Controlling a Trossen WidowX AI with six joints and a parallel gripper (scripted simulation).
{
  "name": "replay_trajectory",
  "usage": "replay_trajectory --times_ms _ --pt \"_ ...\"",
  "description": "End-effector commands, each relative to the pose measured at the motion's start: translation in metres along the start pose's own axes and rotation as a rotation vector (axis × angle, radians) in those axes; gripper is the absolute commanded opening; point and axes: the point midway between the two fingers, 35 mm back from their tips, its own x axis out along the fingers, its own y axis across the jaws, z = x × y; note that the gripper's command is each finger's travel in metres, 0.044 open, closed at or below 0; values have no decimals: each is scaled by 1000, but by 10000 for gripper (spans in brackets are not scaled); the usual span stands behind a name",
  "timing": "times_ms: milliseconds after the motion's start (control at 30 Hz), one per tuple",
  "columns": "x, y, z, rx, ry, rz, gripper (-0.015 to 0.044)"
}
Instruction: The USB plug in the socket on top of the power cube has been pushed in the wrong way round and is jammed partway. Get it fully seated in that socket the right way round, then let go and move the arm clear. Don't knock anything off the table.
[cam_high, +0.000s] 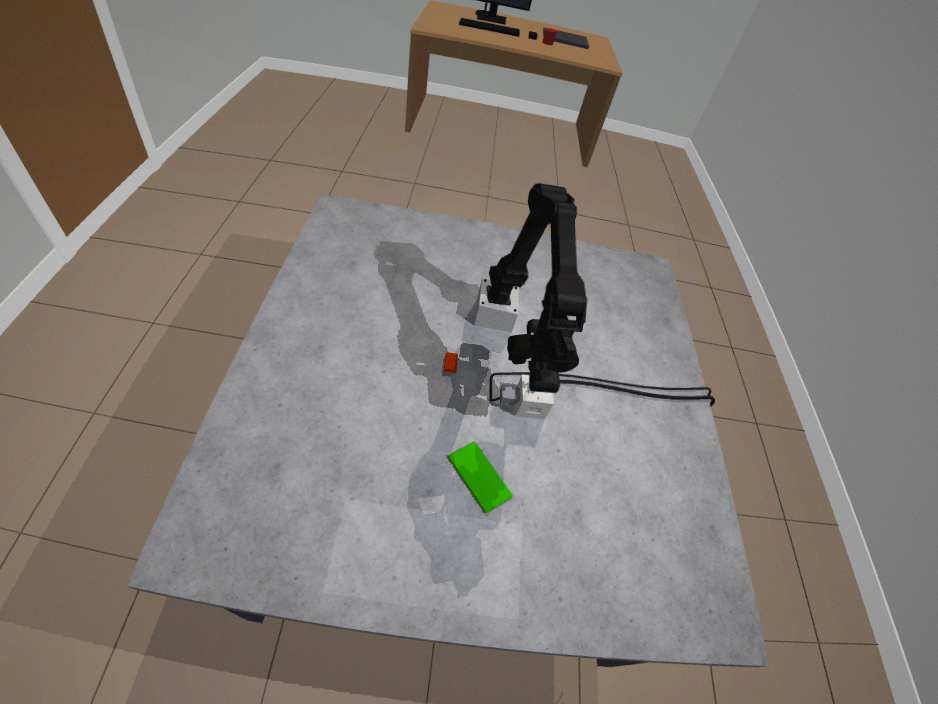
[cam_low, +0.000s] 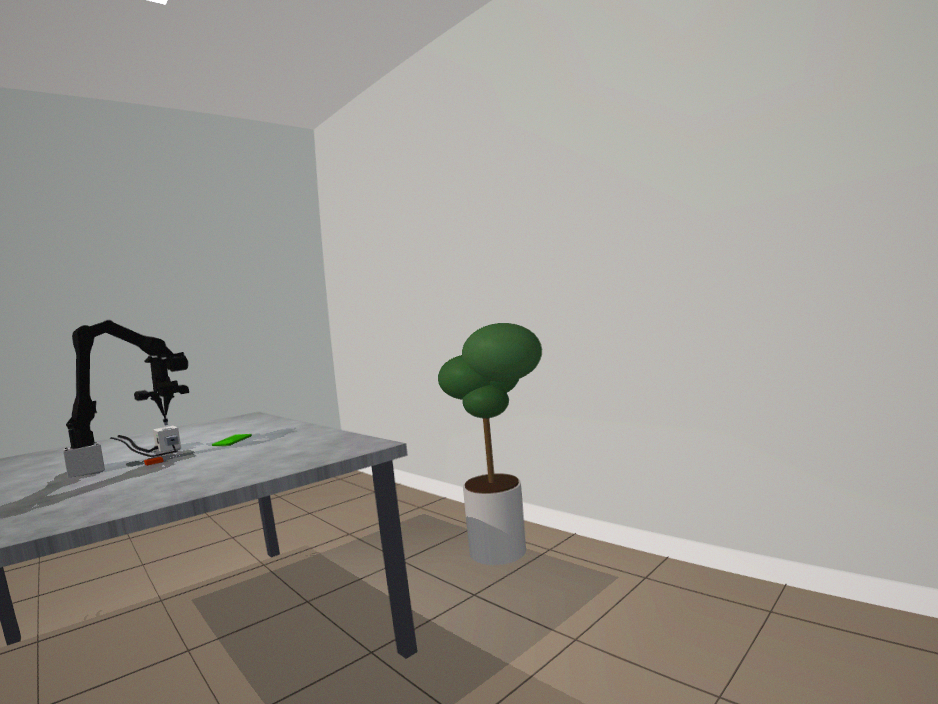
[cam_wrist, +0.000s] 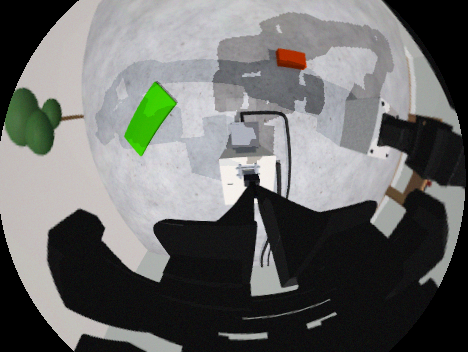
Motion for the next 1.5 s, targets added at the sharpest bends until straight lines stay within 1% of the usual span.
replay_trajectory --times_ms 0,1467 --pt "1 0 0 -7 6 0 0" --pt "7 0 -1 -12 47 -2 0"
